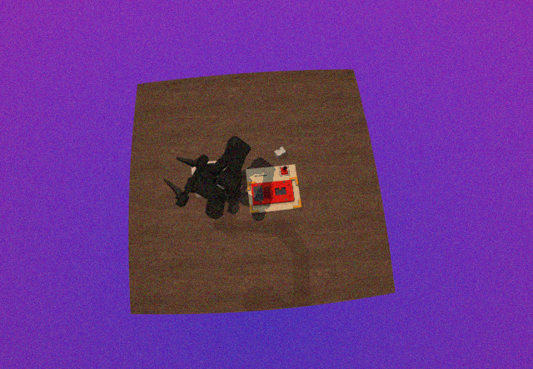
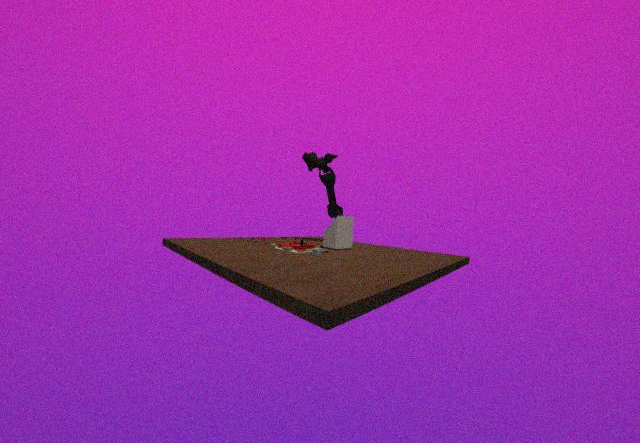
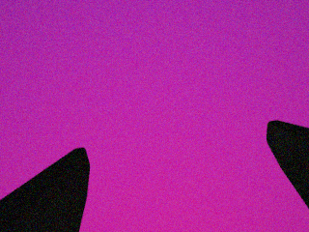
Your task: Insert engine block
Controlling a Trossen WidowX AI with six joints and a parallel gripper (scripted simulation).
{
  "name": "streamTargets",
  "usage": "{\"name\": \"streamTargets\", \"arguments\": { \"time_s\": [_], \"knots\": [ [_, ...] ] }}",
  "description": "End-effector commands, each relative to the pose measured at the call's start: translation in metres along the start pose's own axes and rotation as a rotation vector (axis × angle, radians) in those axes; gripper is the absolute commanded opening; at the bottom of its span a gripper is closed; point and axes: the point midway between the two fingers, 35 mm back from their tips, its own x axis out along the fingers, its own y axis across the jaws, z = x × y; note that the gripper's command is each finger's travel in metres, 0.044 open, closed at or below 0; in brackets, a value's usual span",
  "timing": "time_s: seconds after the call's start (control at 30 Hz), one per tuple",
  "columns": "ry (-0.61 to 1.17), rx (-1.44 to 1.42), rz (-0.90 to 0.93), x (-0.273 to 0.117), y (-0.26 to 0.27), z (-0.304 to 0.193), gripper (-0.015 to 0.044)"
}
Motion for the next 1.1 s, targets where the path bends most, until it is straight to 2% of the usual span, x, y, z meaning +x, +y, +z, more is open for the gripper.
{"name": "streamTargets", "arguments": {
  "time_s": [0.0, 0.03, 0.33, 0.7, 1.07],
  "knots": [
    [0.0, 0.0, 0.0, 0.0, 0.0, 0.0, 0.0426],
    [-0.002, 0.002, -0.002, 0.0, 0.0, 0.0, 0.044],
    [-0.1, 0.04, -0.113, 0.007, -0.038, 0.02, 0.044],
    [-0.249, -0.112, -0.263, 0.01, -0.107, 0.068, 0.044],
    [-0.504, -0.15, -0.495, -0.025, -0.195, 0.138, 0.044]
  ]
}}
